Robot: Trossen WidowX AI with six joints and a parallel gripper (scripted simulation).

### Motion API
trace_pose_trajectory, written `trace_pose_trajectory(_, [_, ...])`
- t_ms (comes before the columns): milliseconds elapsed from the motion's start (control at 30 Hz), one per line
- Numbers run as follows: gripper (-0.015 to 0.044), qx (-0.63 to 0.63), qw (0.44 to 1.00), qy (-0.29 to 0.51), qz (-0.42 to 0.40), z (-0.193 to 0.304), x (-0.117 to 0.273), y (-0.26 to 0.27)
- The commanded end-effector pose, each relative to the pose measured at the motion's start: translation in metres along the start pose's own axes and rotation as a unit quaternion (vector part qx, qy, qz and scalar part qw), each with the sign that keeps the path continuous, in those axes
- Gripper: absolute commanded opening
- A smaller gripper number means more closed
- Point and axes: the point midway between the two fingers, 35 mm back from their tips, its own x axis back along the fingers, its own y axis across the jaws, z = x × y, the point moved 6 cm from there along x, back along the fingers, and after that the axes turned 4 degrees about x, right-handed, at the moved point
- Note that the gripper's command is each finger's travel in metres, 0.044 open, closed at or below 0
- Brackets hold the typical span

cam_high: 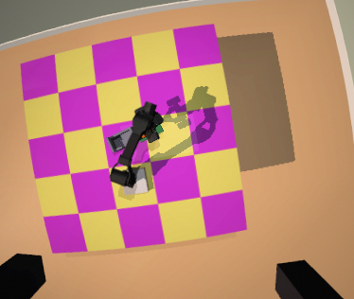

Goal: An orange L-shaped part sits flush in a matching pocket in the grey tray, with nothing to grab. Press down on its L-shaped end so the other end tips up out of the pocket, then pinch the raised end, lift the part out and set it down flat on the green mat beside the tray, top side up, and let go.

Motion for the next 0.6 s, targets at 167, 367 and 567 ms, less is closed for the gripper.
trace_pose_trajectory(167, [0.0000,0.003,1.000,0.002,-0.001,0.0010,-0.0145,-0.0003])
trace_pose_trajectory(367, [0.0000,0.003,1.000,0.002,-0.001,0.0010,-0.0147,-0.0003])
trace_pose_trajectory(567, [0.0000,0.003,1.000,0.002,-0.001,0.0010,-0.0148,-0.0003])
